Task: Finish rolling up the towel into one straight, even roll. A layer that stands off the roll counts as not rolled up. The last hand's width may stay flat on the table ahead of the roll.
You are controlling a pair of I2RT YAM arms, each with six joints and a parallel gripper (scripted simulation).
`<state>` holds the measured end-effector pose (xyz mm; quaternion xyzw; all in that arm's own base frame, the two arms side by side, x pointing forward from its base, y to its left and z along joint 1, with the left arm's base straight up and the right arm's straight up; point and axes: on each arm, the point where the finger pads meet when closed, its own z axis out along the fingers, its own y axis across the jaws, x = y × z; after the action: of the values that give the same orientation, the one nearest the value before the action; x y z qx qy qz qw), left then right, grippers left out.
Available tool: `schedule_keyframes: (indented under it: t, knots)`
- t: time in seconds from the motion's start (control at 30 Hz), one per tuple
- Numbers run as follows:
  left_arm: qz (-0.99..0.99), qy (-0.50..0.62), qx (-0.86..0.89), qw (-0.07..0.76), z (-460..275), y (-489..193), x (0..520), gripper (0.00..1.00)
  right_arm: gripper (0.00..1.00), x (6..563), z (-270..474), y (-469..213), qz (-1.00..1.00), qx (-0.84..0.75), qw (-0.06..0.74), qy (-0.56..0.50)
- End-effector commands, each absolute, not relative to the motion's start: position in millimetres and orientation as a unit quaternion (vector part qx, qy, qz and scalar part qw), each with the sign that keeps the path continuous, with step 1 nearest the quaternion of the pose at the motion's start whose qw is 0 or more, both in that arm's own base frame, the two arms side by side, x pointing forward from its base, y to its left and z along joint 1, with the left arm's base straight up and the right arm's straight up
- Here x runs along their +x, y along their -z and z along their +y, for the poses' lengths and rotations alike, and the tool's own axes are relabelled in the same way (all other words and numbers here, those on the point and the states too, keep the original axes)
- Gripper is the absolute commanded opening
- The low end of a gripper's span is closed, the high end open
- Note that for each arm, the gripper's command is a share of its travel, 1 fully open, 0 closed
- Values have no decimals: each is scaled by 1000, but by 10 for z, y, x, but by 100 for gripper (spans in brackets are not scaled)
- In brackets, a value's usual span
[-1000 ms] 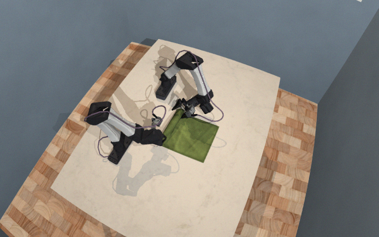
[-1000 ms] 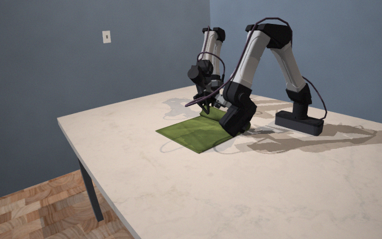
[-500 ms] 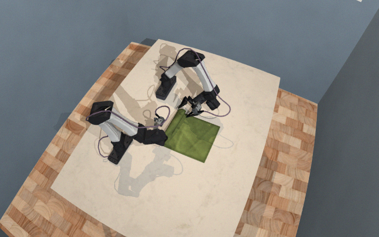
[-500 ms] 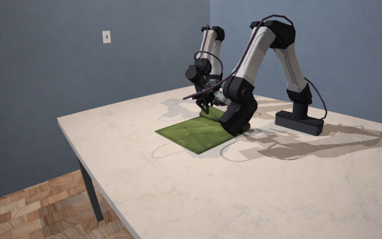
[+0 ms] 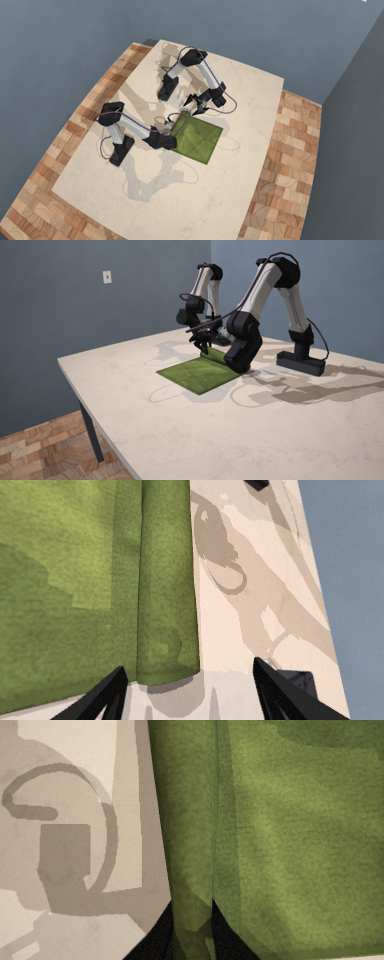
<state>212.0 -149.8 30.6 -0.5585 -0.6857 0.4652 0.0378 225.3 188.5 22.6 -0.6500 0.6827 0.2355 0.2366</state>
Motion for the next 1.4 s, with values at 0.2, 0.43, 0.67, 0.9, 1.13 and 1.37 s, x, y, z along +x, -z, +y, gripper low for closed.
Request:
schedule_keyframes:
  t: [0.2,0.43,0.67,0.9,1.13,1.37]
  knots:
    - [-677,-383,-625,-71,-1591,-393,2023,90,22,2153,1879,-254,702,-614,132,-334]
    - [-653,-276,-676,-200,-1713,-428,1883,92,22,2153,1879,-276,713,-577,59,-395]
    - [-616,-175,-704,-307,-1818,-458,1762,95,22,2153,1879,-293,715,-542,-1,-440]
    - [-597,-135,-710,-347,-1859,-470,1715,97,22,2153,1879,-301,715,-526,-28,-460]
    - [-592,-133,-714,-350,-1862,-478,1741,98,22,2153,1879,-289,715,-519,-37,-467]
    - [-570,-143,-731,-346,-1852,-522,1922,98,22,2153,1879,-199,715,-519,-37,-467]
